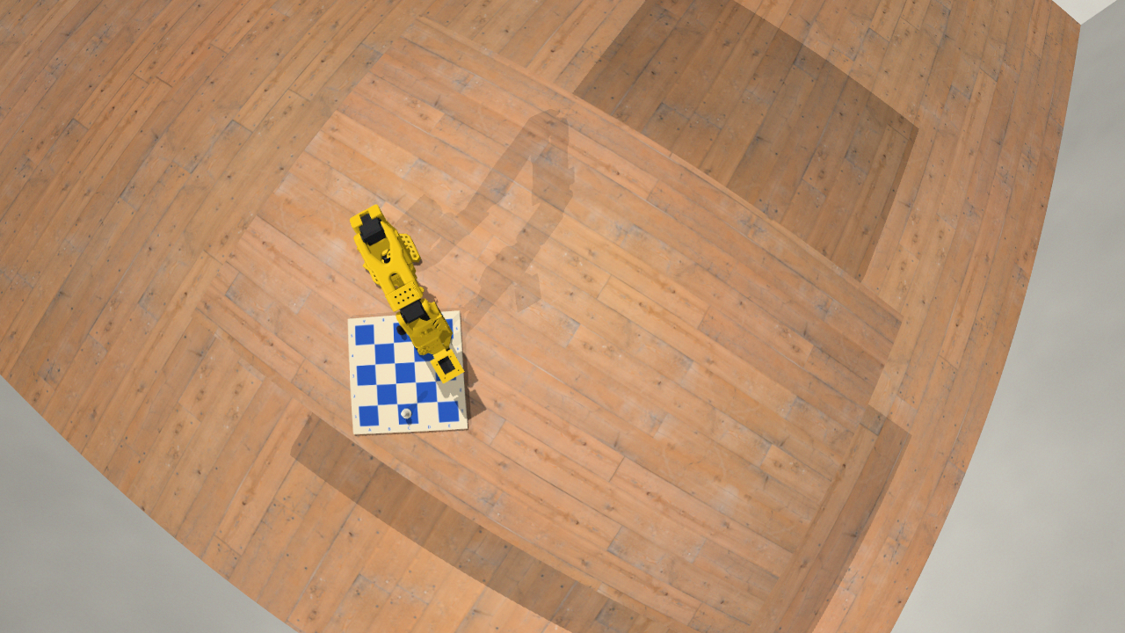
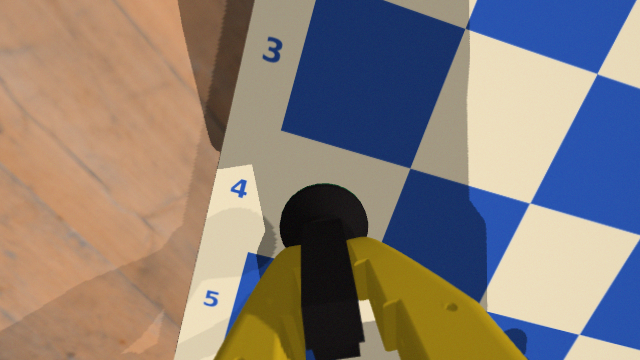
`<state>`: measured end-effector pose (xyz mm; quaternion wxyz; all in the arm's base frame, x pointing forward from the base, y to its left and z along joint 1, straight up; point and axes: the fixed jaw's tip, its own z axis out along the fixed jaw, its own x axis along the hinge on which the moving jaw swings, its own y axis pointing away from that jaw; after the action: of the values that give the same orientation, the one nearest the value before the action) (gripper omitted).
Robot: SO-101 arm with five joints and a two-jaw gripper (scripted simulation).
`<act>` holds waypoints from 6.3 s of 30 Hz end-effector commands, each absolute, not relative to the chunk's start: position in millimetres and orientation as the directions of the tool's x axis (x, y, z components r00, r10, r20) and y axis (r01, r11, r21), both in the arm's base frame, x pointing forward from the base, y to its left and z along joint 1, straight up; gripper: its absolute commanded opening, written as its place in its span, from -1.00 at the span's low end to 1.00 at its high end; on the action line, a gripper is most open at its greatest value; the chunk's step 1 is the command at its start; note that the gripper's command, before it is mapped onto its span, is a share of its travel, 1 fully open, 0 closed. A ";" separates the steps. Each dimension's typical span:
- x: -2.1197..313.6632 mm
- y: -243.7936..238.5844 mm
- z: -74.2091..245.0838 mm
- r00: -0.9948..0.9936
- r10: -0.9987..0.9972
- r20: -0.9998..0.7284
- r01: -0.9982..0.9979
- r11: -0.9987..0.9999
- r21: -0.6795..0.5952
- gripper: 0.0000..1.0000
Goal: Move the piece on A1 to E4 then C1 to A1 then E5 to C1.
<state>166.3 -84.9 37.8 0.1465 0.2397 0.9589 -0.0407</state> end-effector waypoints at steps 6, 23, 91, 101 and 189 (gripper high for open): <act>162.9 -84.0 32.5 -0.842 0.463 -0.279 0.483 0.876 -0.004 -1.00; 159.7 -83.7 28.0 -0.838 0.469 -0.278 0.489 0.872 -0.004 -1.00; 159.3 -83.8 19.3 -0.837 0.470 -0.278 0.491 0.871 -0.004 -1.00; 159.3 -83.8 19.3 -0.837 0.470 -0.278 0.491 0.871 -0.004 -0.93; 160.8 -79.4 69.8 -0.837 0.470 -0.279 0.489 0.872 0.003 -0.73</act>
<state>159.3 -80.4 66.4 0.1296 0.2507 0.9587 -0.0342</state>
